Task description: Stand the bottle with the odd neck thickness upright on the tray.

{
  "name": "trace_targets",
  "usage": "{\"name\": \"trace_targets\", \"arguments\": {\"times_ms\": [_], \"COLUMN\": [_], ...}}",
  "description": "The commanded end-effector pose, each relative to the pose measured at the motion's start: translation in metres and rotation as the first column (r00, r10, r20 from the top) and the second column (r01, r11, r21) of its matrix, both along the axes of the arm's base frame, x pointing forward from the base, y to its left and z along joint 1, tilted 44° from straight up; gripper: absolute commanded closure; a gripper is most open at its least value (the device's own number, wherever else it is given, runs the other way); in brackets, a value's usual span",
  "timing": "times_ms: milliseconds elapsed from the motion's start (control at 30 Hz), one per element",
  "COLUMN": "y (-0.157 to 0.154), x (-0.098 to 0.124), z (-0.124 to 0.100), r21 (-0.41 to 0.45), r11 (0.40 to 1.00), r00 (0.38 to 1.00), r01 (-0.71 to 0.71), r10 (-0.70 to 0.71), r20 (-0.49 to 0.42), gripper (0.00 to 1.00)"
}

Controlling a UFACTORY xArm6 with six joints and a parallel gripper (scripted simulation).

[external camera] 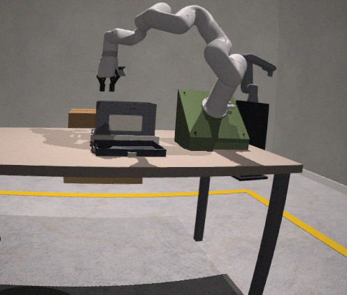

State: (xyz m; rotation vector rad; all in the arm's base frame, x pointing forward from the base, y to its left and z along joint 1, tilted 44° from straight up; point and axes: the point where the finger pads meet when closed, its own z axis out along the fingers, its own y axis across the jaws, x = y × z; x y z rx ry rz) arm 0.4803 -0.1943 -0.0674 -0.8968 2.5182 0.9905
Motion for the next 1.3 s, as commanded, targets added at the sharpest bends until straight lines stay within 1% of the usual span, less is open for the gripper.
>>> {"name": "trace_targets", "arguments": {"times_ms": [0, 167, 200, 1267], "y": [-0.0031, -0.0033, -0.0033, -0.0033], "x": [0.0008, 0.0007, 0.0007, 0.0007], "z": [0.0028, 0.003, 0.003, 0.003], "r21": [-0.002, -0.002, -0.002, -0.002], "r11": [1.0, 1.0, 1.0, 1.0], "r00": [1.0, 1.0, 1.0, 1.0], "r01": [0.001, 0.001, 0.001, 0.001], "r10": [-0.001, -0.001, -0.001, -0.001], "r20": [0.003, 0.003, 0.003, 0.003], "gripper": [0.35, 0.35, 1.0, 1.0]}}
